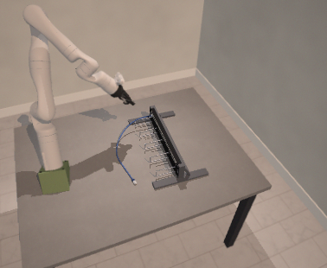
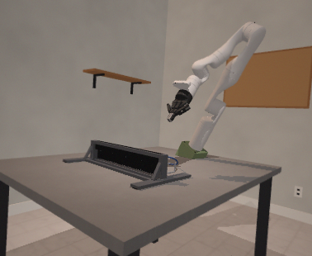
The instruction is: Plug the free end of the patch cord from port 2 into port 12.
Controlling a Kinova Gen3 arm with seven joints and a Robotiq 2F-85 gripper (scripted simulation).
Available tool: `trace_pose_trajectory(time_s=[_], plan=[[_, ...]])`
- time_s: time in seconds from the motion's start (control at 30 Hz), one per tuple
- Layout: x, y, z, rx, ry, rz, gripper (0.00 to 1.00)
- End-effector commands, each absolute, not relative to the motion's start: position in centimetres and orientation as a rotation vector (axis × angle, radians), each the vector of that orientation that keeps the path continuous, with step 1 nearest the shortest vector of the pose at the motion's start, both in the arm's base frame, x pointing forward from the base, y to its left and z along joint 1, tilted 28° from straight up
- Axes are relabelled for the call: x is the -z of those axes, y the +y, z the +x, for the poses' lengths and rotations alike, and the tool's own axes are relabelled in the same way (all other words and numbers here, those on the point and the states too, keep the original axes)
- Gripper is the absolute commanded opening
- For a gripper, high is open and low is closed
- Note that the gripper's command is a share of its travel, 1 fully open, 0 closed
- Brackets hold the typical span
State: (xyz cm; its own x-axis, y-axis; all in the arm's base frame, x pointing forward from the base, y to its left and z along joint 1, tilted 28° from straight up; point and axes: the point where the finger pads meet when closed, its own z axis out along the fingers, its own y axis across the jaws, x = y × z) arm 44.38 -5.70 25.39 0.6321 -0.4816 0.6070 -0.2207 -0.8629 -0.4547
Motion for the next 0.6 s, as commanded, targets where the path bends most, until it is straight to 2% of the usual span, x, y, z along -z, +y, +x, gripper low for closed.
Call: trace_pose_trajectory(time_s=[0.0,0.57], plan=[[-26.28,-5.01,44.35,1.093,0.558,-2.495,0.0],[-26.0,-4.88,44.7,1.085,0.564,-2.497,0.0]])
